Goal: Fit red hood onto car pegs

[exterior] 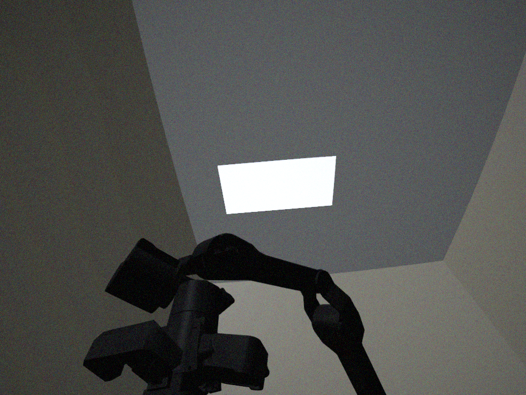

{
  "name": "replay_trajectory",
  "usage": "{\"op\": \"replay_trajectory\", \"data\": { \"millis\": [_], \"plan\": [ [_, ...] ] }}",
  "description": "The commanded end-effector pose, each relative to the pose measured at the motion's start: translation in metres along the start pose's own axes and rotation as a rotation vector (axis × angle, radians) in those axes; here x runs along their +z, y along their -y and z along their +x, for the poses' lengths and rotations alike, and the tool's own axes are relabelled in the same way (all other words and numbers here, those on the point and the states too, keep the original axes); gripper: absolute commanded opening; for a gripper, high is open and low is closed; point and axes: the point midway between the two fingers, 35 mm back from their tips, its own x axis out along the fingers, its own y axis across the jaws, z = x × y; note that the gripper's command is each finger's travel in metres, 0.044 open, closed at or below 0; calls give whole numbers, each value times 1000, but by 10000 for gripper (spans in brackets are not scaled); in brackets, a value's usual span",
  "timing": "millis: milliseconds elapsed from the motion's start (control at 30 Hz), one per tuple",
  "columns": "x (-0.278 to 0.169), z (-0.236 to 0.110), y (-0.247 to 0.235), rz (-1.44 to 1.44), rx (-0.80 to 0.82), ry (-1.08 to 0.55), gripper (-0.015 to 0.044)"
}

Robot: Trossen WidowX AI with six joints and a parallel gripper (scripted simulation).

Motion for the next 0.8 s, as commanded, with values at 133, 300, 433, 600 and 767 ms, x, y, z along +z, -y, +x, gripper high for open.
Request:
{"op": "replay_trajectory", "data": {
  "millis": [133, 300, 433, 600, 767],
  "plan": [
    [0, 0, -3, -4, 5, -5, 0],
    [0, 0, -4, -4, 6, -7, 0],
    [0, 0, -5, -3, 7, -8, 0],
    [-1, -1, -7, -3, 9, -9, 0],
    [-1, -1, -8, -2, 11, -11, 0]
  ]
}}
